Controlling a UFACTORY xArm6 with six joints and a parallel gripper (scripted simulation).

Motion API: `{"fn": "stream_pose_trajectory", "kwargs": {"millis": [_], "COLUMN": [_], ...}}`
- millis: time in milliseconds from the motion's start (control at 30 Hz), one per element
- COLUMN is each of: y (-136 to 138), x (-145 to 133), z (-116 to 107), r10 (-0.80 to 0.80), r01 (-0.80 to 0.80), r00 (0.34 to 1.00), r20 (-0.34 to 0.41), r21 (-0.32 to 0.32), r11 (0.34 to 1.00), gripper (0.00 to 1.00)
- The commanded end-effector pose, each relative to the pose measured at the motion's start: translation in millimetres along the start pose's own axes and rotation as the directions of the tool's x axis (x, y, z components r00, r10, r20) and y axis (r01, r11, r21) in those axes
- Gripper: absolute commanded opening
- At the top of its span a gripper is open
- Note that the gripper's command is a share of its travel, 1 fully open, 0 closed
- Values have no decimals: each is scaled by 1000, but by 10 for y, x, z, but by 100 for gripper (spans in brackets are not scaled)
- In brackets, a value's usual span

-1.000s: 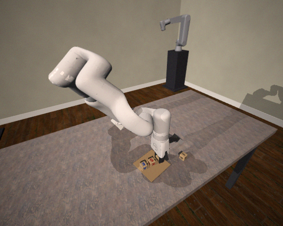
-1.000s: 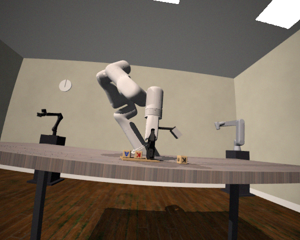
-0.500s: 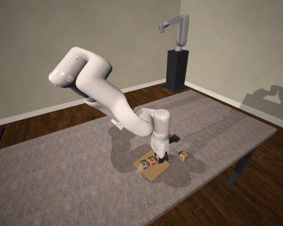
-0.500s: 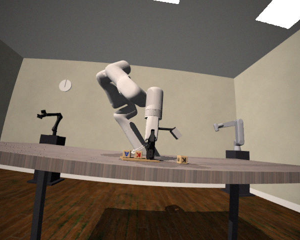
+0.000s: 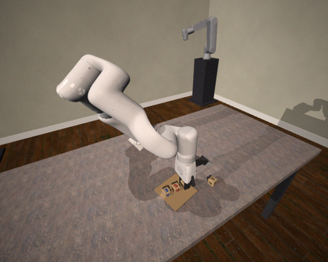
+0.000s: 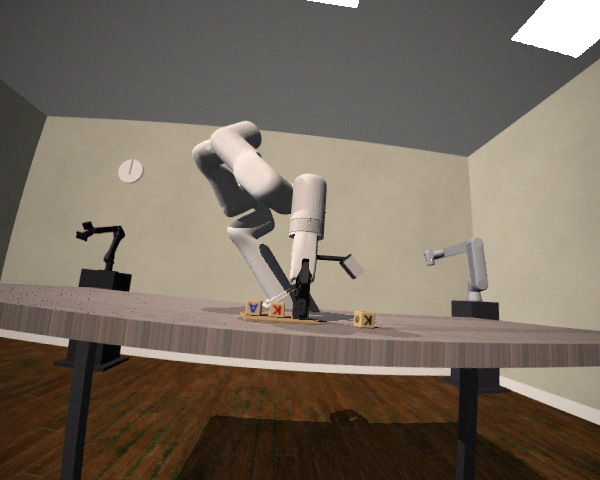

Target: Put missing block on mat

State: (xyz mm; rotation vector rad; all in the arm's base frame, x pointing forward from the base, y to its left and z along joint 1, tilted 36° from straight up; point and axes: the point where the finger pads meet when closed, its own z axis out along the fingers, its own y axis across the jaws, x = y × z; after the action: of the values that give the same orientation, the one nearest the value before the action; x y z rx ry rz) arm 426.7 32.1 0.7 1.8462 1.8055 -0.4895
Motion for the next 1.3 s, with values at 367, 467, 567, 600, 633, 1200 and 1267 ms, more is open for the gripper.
{"fn": "stream_pose_trajectory", "kwargs": {"millis": [367,467,567,600,633,1200,1267], "y": [13,13,13,13,13,13,13], "x": [3,3,3,3,3,3,3], "z": [-13,-13,-13,-13,-13,-13,-13], "r10": [1,1,1,1,1,1,1], "r01": [-1,-1,-1,-1,-1,-1,-1], "r00": [1000,1000,1000,1000,1000,1000,1000], "r20": [-2,-2,-2,-2,-2,-2,-2], "r21": [-3,-3,-3,-3,-3,-3,-3], "r11": [1000,1000,1000,1000,1000,1000,1000], "gripper": [27,27,27,27,27,47,47]}}
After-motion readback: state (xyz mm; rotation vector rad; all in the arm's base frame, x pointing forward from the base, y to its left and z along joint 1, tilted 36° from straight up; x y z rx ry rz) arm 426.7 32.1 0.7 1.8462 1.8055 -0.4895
